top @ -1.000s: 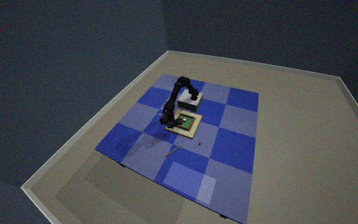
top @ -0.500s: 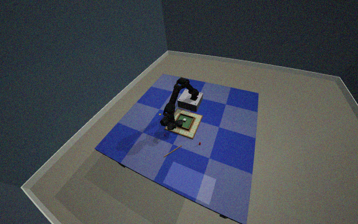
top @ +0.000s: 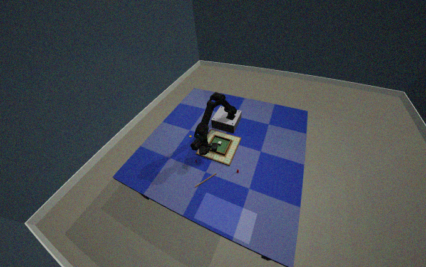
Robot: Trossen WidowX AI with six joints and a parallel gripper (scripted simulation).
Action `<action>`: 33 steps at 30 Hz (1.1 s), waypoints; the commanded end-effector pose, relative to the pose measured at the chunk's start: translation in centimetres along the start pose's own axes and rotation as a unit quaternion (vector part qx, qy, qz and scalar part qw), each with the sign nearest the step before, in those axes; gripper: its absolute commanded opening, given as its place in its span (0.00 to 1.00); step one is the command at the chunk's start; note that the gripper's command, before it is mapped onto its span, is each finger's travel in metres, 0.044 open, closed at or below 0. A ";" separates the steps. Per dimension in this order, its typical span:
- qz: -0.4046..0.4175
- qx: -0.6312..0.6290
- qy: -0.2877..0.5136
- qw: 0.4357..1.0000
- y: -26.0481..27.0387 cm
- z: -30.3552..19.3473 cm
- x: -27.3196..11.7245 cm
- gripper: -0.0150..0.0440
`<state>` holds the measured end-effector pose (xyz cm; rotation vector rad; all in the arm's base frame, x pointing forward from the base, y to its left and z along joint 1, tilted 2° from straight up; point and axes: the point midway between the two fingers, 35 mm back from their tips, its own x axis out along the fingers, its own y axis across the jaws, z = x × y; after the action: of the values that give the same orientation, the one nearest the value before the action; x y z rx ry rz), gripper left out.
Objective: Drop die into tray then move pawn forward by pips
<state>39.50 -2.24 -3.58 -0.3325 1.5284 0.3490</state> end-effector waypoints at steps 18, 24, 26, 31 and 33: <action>-0.002 -0.003 0.000 1.000 0.5 0.1 -12.7 0.25; -0.002 -0.003 0.000 1.000 1.3 0.6 -11.8 0.25; -0.001 -0.003 -0.001 1.000 2.5 1.2 -10.6 0.25; 0.000 -0.003 -0.001 1.000 5.7 2.3 -7.6 0.25; 0.001 -0.003 -0.001 1.000 7.0 2.6 -6.4 0.25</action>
<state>39.32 3.03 4.82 -0.3411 1.5212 0.3577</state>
